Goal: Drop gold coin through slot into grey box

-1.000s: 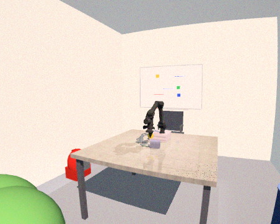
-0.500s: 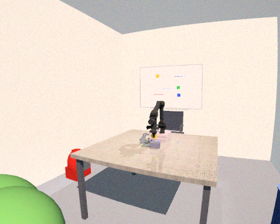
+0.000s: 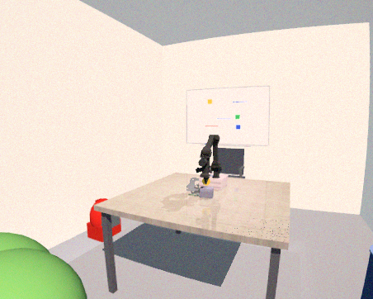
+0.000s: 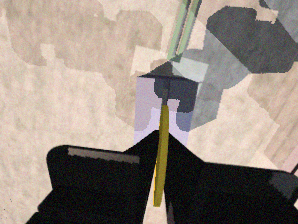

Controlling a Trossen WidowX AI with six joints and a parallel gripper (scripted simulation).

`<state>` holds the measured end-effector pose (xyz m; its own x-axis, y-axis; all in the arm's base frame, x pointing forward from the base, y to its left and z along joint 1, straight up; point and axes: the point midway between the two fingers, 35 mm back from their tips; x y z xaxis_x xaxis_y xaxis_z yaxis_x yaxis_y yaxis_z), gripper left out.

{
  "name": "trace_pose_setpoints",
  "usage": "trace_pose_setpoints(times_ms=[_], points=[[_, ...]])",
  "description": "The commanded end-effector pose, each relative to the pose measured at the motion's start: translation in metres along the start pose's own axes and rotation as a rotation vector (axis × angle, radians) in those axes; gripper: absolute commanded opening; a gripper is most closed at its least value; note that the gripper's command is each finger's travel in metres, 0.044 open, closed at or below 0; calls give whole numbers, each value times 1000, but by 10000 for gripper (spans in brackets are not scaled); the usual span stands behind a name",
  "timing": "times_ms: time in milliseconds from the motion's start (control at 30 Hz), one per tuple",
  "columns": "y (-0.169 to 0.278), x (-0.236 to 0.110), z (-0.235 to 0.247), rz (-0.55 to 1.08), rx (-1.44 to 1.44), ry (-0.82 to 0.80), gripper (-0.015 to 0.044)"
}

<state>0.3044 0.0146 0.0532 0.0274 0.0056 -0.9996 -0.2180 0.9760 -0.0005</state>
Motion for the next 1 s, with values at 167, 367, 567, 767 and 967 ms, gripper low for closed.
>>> trace_pose_setpoints(times_ms=[167, 367, 567, 767, 967], points=[[3, 0, -1, 1, -3, -2, 0], [7, 2, -2, 2, 1, -2, 0], [7, 3, -4, 2, 2, -1, 0], [5, 2, -4, 1, 3, -2, 5], [6, 1, -2, 0, 0, -5, 0]])
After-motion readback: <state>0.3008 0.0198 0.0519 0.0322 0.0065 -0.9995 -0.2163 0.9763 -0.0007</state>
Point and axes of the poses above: the point midway between the two fingers, 35 mm back from their tips, its own x axis out along the fingers, its own z axis across the jaws, y = z × x, and after that the axes turned 2 degrees about -x, right-handed
